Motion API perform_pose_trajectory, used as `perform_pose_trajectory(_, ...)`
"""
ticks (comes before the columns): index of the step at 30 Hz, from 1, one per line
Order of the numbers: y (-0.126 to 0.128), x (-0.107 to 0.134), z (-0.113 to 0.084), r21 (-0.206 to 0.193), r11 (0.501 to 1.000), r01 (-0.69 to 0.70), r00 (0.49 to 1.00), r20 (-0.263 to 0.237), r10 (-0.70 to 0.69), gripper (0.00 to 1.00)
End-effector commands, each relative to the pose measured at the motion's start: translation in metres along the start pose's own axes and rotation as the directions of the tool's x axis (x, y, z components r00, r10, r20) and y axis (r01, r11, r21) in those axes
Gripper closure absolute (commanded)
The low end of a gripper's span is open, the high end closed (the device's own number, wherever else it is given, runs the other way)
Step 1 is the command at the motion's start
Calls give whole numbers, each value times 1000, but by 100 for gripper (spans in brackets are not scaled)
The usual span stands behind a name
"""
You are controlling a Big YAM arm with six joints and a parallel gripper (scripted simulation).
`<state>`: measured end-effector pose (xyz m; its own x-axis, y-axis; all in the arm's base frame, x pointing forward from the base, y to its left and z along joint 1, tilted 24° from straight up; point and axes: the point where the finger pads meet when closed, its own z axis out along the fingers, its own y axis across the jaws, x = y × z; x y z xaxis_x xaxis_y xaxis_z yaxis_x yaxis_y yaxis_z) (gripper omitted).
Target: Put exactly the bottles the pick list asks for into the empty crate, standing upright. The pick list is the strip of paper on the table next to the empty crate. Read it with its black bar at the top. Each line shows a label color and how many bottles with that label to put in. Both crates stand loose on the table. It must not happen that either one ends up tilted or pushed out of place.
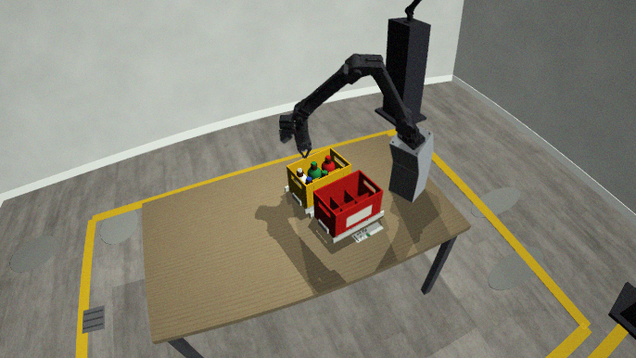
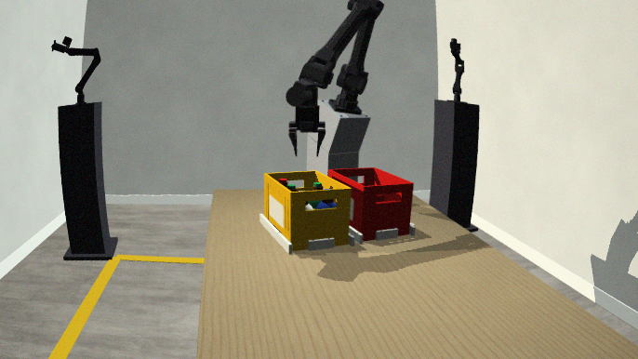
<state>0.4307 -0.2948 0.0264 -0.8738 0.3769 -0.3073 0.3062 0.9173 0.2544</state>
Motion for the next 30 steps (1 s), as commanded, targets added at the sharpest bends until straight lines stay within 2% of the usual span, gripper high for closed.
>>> perform_pose_trajectory(1, 0, -35, 4, 13, 993, -121, 991, 53, 120, 39)
perform_pose_trajectory(9, -10, -48, 36, 0, 931, -365, 930, 52, 364, 39)
perform_pose_trajectory(12, -9, -44, 38, 0, 930, -367, 929, 46, 366, 39)
perform_pose_trajectory(13, -5, -53, 19, -3, 934, -356, 931, 77, 355, 39)
perform_pose_trajectory(15, -5, -53, 19, -3, 934, -356, 931, 77, 355, 39)
perform_pose_trajectory(18, -6, -44, 29, 0, 931, -365, 930, 53, 364, 39)
perform_pose_trajectory(21, -6, -44, 29, -1, 931, -365, 930, 53, 364, 39)
perform_pose_trajectory(23, -9, -39, 43, 1, 929, -370, 929, 38, 369, 39)
perform_pose_trajectory(30, -9, -44, 51, 0, 931, -366, 930, 45, 365, 39)
